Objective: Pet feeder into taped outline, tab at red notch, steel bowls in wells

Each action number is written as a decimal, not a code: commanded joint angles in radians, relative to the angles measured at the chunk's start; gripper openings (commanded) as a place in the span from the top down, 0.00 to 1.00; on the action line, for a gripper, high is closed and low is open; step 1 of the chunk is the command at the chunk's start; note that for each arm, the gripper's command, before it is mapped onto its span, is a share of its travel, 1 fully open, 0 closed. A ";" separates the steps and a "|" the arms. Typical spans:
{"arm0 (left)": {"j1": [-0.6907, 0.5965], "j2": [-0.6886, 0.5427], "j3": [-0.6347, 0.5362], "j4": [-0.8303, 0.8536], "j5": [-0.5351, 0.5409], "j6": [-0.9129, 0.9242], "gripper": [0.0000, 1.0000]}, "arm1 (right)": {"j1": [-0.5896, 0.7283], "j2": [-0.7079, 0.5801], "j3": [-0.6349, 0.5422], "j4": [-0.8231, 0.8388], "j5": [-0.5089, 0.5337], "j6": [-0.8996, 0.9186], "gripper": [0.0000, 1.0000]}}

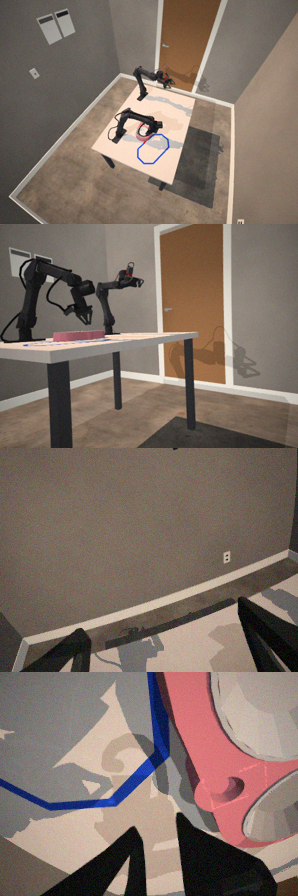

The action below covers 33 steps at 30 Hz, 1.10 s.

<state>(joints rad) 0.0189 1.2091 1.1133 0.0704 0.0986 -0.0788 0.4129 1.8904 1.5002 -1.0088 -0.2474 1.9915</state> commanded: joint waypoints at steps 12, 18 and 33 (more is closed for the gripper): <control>-0.019 -0.203 -0.028 -0.041 -0.111 0.069 0.00 | 0.105 0.034 -0.031 -0.038 -0.027 0.009 0.70; -0.012 -0.143 -0.033 -0.037 -0.095 0.068 0.00 | 0.094 -0.012 0.020 -0.034 -0.031 0.004 0.70; -0.023 -0.174 -0.059 -0.036 -0.096 0.067 0.00 | 0.094 -0.020 -0.048 0.016 -0.027 0.000 0.70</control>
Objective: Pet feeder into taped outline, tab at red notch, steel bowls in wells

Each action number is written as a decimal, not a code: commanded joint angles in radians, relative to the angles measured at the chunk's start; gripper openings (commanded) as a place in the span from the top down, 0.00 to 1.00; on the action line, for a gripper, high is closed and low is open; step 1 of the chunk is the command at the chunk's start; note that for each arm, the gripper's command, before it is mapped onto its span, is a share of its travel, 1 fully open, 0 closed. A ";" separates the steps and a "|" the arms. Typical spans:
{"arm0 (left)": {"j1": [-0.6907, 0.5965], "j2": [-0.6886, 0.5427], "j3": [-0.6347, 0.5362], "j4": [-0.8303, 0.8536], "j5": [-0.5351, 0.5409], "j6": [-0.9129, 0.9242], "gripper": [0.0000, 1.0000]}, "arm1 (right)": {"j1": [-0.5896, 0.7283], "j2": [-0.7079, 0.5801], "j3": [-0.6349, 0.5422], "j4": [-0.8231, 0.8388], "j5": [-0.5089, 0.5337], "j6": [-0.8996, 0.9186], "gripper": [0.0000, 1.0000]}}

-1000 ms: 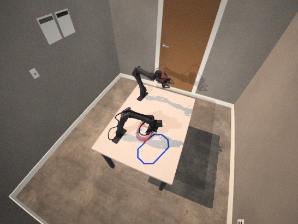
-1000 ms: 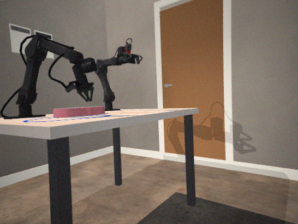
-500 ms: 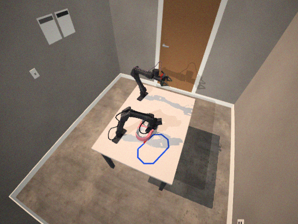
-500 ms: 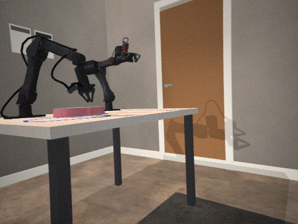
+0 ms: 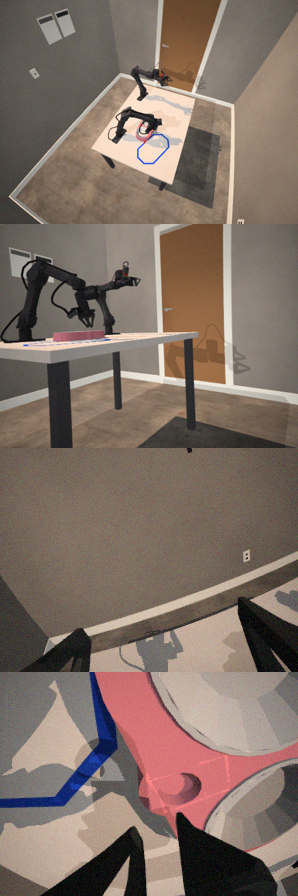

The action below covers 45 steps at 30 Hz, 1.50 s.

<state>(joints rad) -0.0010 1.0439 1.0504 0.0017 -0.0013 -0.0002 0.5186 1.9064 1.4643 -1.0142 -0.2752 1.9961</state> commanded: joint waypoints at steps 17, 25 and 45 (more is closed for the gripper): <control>-0.004 -0.009 0.004 0.032 0.004 -0.011 0.00 | -0.014 -0.016 -0.075 0.101 0.003 -0.005 0.70; -0.004 -0.009 0.004 0.032 0.004 -0.011 0.00 | -0.010 0.024 -0.089 0.138 0.003 -0.005 0.70; -0.004 -0.009 0.004 0.032 0.004 -0.011 0.00 | -0.010 0.020 -0.078 0.127 0.006 -0.004 0.78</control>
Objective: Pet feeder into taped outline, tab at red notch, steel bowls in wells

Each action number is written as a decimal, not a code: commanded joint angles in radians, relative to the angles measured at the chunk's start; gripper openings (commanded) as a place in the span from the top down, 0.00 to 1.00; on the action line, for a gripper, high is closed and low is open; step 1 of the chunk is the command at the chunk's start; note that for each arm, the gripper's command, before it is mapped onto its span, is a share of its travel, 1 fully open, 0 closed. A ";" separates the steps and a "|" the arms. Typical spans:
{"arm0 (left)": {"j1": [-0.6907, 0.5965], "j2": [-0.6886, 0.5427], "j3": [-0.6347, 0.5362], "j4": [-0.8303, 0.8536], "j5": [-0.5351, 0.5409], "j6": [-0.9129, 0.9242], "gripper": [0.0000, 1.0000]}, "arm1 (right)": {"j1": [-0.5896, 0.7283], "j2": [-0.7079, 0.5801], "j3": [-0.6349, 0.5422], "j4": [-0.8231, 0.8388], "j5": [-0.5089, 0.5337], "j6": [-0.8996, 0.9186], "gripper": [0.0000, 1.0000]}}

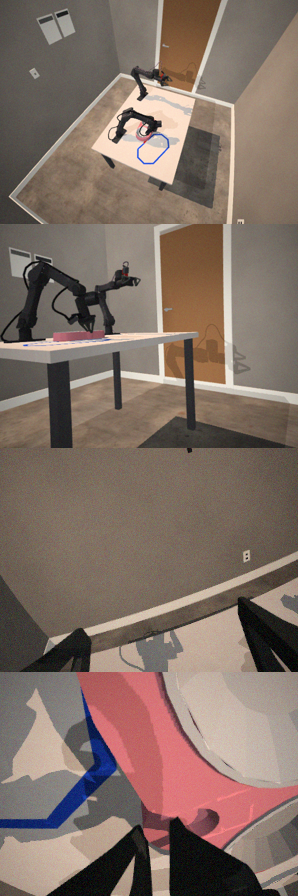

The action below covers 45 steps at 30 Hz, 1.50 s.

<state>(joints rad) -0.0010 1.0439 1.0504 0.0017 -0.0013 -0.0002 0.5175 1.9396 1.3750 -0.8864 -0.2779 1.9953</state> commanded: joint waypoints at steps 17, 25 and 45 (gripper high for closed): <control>-0.004 -0.009 0.004 0.032 0.004 -0.011 0.00 | -0.009 -0.013 0.012 0.011 0.009 -0.003 0.81; -0.004 -0.009 0.004 0.032 0.004 -0.011 0.00 | -0.009 -0.013 0.012 0.011 0.009 -0.003 0.82; -0.004 -0.009 0.004 0.032 0.004 -0.011 0.00 | -0.009 -0.013 0.012 0.008 0.009 -0.003 0.83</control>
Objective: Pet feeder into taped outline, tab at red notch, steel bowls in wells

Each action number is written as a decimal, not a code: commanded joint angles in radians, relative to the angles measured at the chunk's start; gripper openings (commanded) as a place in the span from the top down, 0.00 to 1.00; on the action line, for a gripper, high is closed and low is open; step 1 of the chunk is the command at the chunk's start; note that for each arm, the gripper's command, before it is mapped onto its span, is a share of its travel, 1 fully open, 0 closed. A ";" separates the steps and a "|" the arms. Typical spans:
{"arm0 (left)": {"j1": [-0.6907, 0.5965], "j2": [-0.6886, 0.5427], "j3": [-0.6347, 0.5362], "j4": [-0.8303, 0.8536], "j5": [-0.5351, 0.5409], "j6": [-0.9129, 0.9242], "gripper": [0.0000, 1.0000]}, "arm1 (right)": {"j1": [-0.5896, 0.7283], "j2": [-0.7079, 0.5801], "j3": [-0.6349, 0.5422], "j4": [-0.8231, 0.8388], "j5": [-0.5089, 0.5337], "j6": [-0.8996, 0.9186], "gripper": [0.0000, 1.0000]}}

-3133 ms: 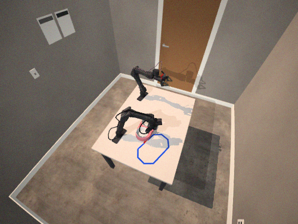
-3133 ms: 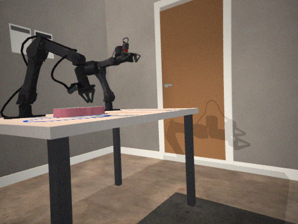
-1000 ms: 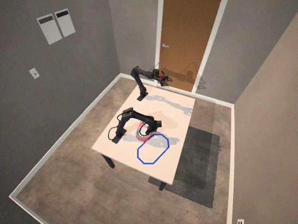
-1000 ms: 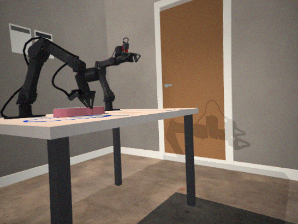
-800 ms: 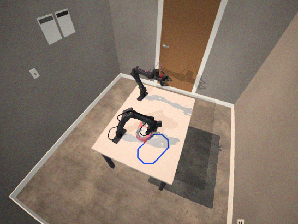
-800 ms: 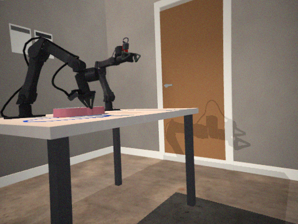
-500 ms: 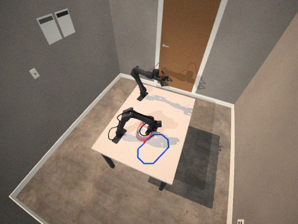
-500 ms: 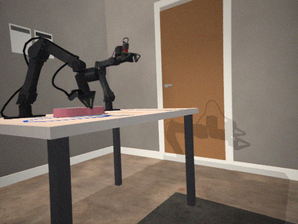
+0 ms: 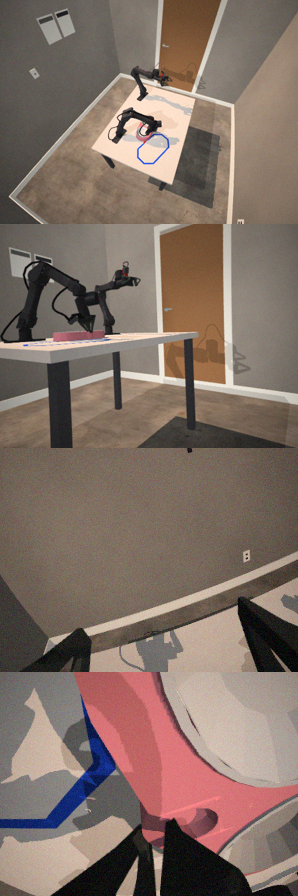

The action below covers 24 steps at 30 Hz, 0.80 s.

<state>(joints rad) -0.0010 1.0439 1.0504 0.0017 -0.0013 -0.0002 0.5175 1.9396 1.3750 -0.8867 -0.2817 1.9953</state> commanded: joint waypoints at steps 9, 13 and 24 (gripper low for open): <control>-0.004 -0.009 0.004 0.032 0.004 -0.011 0.00 | -0.009 -0.013 0.012 0.008 0.013 -0.003 0.83; -0.004 -0.009 0.004 0.032 0.004 -0.011 0.00 | -0.009 -0.013 0.012 0.007 0.013 -0.003 0.84; -0.004 -0.009 0.004 0.032 0.004 -0.011 0.00 | -0.015 0.028 0.048 -0.023 0.008 -0.042 0.84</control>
<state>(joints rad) -0.0010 1.0439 1.0504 0.0017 -0.0013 -0.0002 0.5163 1.9472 1.3861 -0.8963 -0.2844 1.9820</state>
